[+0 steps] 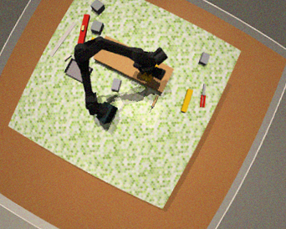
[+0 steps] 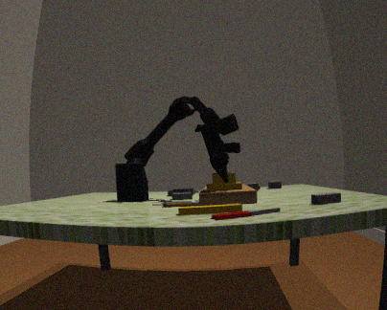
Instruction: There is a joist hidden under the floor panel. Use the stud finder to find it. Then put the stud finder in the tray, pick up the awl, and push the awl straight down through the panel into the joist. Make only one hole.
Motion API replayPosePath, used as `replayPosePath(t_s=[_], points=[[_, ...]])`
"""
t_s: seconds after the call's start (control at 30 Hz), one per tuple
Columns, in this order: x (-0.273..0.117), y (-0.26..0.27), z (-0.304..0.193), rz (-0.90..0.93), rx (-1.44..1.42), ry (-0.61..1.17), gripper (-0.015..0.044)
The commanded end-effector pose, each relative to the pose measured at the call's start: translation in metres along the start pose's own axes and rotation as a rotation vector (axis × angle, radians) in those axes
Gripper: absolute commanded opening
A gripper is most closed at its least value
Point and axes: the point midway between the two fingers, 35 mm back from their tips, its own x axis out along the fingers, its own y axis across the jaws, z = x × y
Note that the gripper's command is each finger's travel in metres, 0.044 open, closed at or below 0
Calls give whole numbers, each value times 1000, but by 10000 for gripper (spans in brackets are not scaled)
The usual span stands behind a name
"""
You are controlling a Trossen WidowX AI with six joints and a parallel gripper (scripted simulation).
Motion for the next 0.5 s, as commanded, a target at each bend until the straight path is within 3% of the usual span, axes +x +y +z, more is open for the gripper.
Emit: replayPosePath(t_s=[0.0,0.47], points=[[1,12,0,7,-1,1,0],[1,43,0,9,0,1,0]])
